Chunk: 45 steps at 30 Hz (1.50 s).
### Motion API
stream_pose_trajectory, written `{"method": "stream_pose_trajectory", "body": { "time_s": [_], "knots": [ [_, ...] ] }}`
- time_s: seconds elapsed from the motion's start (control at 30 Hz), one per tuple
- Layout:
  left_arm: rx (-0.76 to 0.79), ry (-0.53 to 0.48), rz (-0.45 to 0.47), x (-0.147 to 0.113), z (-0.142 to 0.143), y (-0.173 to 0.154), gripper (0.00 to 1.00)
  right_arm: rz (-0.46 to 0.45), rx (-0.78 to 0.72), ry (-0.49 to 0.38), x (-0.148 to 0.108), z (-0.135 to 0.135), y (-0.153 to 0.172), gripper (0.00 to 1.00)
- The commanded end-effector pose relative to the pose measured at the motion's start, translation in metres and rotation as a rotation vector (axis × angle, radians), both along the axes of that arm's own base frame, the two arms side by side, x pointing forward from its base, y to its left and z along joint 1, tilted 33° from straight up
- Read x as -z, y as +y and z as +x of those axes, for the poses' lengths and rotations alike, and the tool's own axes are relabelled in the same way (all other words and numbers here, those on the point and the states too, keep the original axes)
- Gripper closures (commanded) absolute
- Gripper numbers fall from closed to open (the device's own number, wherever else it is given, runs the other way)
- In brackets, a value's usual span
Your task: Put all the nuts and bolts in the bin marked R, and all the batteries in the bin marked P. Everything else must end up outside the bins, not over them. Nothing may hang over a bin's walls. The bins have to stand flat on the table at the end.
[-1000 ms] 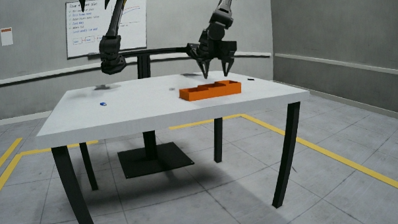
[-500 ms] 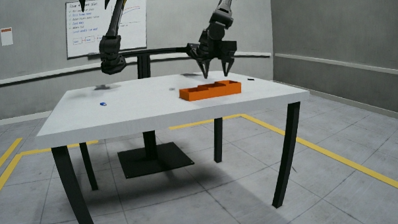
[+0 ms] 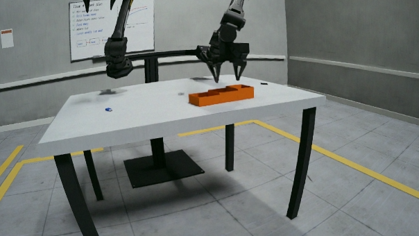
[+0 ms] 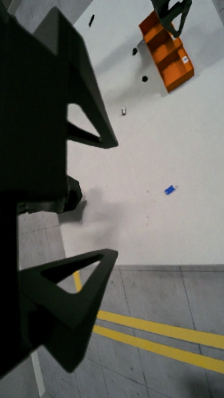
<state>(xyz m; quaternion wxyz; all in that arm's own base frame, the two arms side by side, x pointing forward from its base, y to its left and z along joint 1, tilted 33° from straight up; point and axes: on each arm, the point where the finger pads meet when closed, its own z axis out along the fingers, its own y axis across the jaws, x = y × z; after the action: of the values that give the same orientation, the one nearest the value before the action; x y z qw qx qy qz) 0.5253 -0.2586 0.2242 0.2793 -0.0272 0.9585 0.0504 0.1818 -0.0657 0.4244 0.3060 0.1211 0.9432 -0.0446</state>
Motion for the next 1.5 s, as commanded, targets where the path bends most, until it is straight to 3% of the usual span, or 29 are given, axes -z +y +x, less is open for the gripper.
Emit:
{"method": "stream_pose_trajectory", "body": {
  "time_s": [0.0, 0.47, 0.5, 0.93, 1.03, 1.13, 1.2, 1.27, 1.3, 1.33, 1.47],
  "knots": [
    [0.021, -0.028, -0.017, -0.022, -0.008, -0.009, 0.00, -0.015, -0.010, -0.035, -0.021, 0.000, 0.003, 0.00],
    [0.018, -0.028, -0.018, -0.021, -0.009, -0.009, 0.00, -0.015, -0.010, -0.035, -0.021, 0.000, 0.003, 0.00],
    [0.011, -0.059, -0.040, -0.047, -0.006, -0.015, 0.00, -0.015, -0.010, -0.035, -0.021, 0.000, 0.003, 0.00],
    [0.010, -0.059, -0.048, -0.132, -0.067, -0.021, 0.00, -0.015, -0.010, -0.035, -0.021, 0.000, 0.003, 0.00],
    [0.011, -0.026, -0.021, -0.123, -0.066, -0.029, 0.00, -0.015, -0.010, -0.035, -0.021, 0.000, 0.003, 0.00],
    [0.011, -0.026, -0.022, -0.132, -0.072, -0.030, 0.00, -0.015, -0.010, -0.035, -0.021, 0.000, 0.003, 0.00],
    [0.004, 0.017, 0.012, -0.106, -0.078, -0.021, 0.00, -0.015, -0.010, -0.035, -0.021, 0.000, 0.003, 0.00],
    [-0.016, 0.018, 0.011, -0.106, -0.072, -0.012, 0.00, -0.015, -0.010, -0.035, -0.021, 0.000, 0.003, 0.00],
    [-0.016, 0.004, 0.001, -0.109, -0.071, -0.012, 0.00, -0.015, -0.010, -0.035, -0.021, 0.000, 0.003, 0.00],
    [0.006, -0.028, -0.022, -0.130, -0.073, -0.019, 0.00, -0.015, -0.010, -0.035, -0.021, 0.000, 0.003, 0.00],
    [0.006, -0.028, -0.022, -0.130, -0.073, -0.019, 0.00, -0.015, -0.010, -0.035, -0.021, 0.000, 0.003, 0.00]
  ]
}}
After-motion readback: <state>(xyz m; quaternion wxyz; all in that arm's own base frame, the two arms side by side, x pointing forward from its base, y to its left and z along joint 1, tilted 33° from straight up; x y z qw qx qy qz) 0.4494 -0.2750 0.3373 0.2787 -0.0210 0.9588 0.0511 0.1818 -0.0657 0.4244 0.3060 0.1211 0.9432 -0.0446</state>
